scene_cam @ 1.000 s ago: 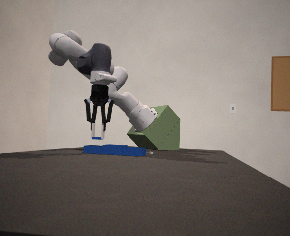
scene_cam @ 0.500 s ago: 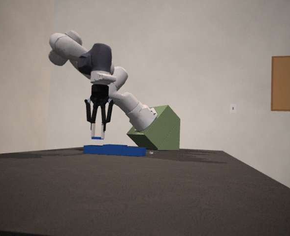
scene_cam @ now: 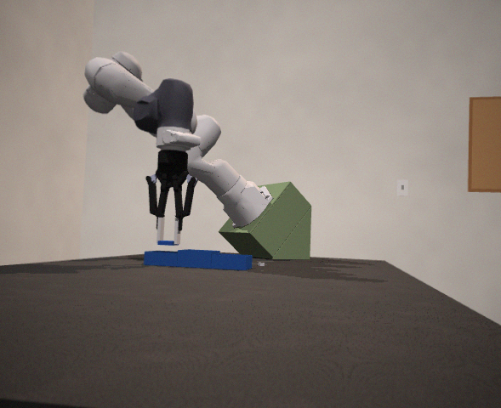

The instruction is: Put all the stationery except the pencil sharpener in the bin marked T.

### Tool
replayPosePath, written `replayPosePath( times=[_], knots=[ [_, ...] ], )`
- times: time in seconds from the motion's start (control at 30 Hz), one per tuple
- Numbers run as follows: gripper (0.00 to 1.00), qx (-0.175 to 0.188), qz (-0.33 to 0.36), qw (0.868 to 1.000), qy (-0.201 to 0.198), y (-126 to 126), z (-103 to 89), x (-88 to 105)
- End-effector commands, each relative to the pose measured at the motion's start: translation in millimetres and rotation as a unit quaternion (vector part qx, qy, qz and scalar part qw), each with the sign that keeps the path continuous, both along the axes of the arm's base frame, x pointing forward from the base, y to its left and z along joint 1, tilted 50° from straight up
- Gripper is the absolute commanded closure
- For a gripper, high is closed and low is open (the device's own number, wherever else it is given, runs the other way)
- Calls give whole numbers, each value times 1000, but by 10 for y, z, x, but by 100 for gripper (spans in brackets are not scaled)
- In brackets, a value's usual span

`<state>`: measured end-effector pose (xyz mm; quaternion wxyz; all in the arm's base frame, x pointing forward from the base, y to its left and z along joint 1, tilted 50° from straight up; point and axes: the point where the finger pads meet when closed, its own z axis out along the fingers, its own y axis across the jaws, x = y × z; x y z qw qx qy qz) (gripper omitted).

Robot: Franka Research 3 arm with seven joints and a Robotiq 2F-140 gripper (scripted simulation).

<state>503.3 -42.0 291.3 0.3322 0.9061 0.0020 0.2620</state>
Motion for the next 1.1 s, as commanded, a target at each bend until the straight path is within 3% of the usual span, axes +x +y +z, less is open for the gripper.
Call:
replayPosePath(
  times=[0.0,0.3,0.83,0.87,1.07],
  knots=[
    [79,4,-1,1000,-5,-35,-51,47],
    [79,4,-1,1000,-5,-114,-136,115],
    [79,4,-1,1000,-5,-115,-125,128],
    [72,4,-1,1000,-5,-115,-125,128],
    [72,4,-1,1000,-5,-115,-125,128]
  ],
)
